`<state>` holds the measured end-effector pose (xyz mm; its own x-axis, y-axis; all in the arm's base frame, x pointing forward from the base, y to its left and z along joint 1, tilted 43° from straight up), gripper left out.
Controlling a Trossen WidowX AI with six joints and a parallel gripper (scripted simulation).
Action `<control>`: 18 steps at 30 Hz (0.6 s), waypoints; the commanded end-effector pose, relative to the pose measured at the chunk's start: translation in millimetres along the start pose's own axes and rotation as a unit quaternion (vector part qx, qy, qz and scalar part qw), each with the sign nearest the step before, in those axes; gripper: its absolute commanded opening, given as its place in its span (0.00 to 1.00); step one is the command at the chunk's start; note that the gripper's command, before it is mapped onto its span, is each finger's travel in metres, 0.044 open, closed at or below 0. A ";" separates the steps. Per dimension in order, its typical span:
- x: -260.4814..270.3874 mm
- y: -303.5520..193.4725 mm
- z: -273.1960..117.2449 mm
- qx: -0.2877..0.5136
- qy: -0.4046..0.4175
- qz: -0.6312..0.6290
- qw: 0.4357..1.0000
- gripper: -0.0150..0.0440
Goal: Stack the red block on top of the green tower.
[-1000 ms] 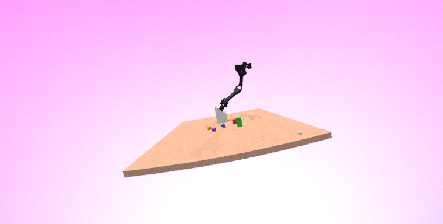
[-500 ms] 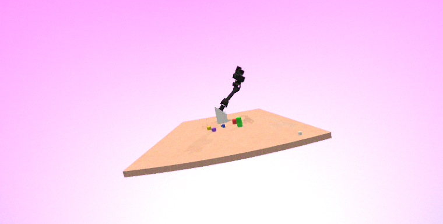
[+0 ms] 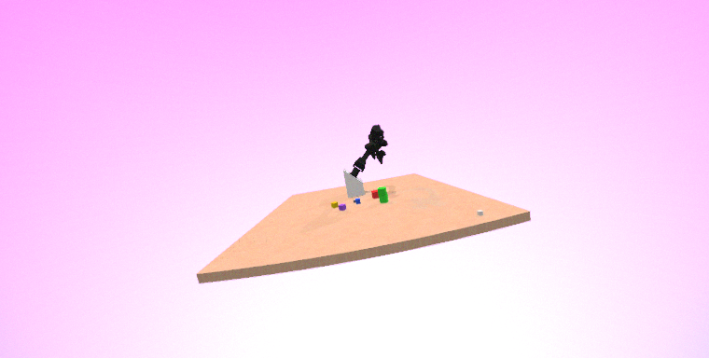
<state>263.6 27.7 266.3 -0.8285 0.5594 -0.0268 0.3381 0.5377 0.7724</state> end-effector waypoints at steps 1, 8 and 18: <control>17.9 -22.0 24.6 0.041 0.060 0.120 0.990 1.00; 58.2 -63.2 58.4 0.151 0.138 0.338 0.918 1.00; 79.4 -90.2 67.9 0.218 0.159 0.435 0.859 1.00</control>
<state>201.5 69.2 157.0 -0.2607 0.7035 0.6612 0.9631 0.2365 0.1282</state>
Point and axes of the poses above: the point midway between the two fingers, 35 mm back from their tips, its own z axis out along the fingers, its own x axis across the jaws, y = z × x, the point moved 8 cm from there along -z, back along the fingers, and after that the axes turned 2 degrees about -z, right-handed, at the moved point
